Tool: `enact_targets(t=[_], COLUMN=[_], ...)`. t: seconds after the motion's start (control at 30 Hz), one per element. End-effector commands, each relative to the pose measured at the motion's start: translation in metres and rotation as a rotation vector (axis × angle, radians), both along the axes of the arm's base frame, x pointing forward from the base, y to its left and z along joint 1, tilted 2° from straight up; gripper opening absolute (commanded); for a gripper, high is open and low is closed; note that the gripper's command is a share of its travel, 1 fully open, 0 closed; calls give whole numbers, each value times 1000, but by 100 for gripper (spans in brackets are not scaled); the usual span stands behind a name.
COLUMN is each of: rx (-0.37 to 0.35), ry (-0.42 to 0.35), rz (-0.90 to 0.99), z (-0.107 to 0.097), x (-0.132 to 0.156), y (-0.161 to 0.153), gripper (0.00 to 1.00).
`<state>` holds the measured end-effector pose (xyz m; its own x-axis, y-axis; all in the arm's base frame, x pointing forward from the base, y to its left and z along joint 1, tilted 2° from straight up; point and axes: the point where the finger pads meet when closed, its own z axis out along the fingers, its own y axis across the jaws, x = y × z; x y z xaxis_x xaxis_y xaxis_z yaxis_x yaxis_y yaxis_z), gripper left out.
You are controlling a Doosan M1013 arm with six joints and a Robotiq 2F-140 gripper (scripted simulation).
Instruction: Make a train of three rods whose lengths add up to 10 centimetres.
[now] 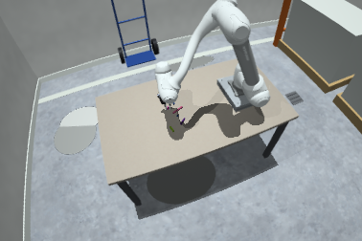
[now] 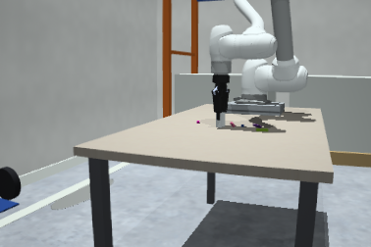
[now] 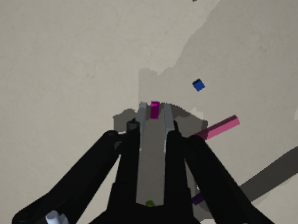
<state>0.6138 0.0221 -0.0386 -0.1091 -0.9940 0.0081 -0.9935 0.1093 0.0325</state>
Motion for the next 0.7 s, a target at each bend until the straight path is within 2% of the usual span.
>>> enact_targets(t=[0.0,0.47,0.5,0.67], rx=[0,0,0,0], ry=[0,0,0,0], rz=[0,0,0,0], z=[0,0,0,0], x=[0,0,0,0], y=[0,0,0,0], gripper=[15,15,3,3])
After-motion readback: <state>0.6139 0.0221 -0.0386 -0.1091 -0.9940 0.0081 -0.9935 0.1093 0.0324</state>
